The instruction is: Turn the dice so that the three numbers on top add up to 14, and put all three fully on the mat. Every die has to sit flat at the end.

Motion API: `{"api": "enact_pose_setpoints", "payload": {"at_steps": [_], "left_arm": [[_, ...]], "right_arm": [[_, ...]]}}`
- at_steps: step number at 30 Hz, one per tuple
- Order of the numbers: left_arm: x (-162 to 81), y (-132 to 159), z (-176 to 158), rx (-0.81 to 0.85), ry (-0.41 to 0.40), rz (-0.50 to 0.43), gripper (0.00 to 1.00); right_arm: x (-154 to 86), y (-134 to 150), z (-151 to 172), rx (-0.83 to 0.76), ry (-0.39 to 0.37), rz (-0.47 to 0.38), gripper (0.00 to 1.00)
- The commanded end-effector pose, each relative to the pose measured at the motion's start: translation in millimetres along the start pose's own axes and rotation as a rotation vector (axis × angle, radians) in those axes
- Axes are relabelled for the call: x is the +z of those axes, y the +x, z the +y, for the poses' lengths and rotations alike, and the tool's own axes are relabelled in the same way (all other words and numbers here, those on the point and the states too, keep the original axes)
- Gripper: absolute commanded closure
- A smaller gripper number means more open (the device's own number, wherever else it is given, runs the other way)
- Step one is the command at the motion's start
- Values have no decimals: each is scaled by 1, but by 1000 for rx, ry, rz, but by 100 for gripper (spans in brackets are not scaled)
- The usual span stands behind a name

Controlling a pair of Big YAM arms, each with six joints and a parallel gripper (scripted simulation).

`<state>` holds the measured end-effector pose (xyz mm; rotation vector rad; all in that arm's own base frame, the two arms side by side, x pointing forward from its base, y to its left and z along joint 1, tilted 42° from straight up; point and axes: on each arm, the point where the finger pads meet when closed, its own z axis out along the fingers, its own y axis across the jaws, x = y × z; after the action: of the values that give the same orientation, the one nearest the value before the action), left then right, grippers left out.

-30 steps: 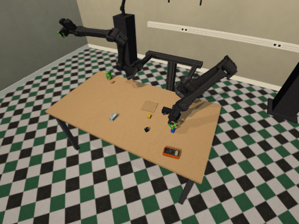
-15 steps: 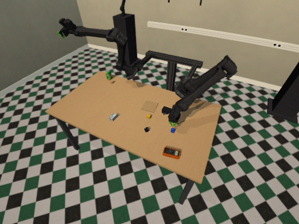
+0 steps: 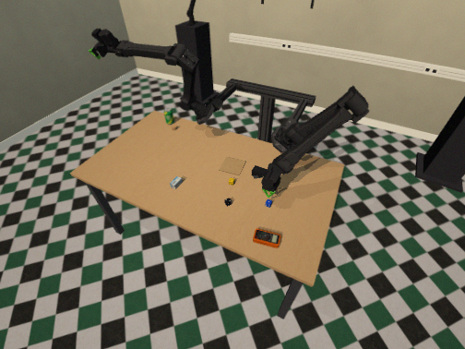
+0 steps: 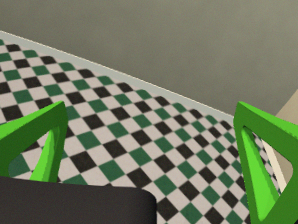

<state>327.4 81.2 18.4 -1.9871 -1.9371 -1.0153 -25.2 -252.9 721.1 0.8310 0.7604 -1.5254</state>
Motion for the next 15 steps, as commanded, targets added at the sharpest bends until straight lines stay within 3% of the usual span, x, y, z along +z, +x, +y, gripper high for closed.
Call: {"api": "enact_pose_setpoints", "payload": {"at_steps": [1,15], "left_arm": [[2,3,2,-5,-8,2,55],[6,1,-2,3,6,1,55]], "right_arm": [[-9,-22,-3,8,6,-53,0],[-9,-22,-3,8,6,-53,0]]}}
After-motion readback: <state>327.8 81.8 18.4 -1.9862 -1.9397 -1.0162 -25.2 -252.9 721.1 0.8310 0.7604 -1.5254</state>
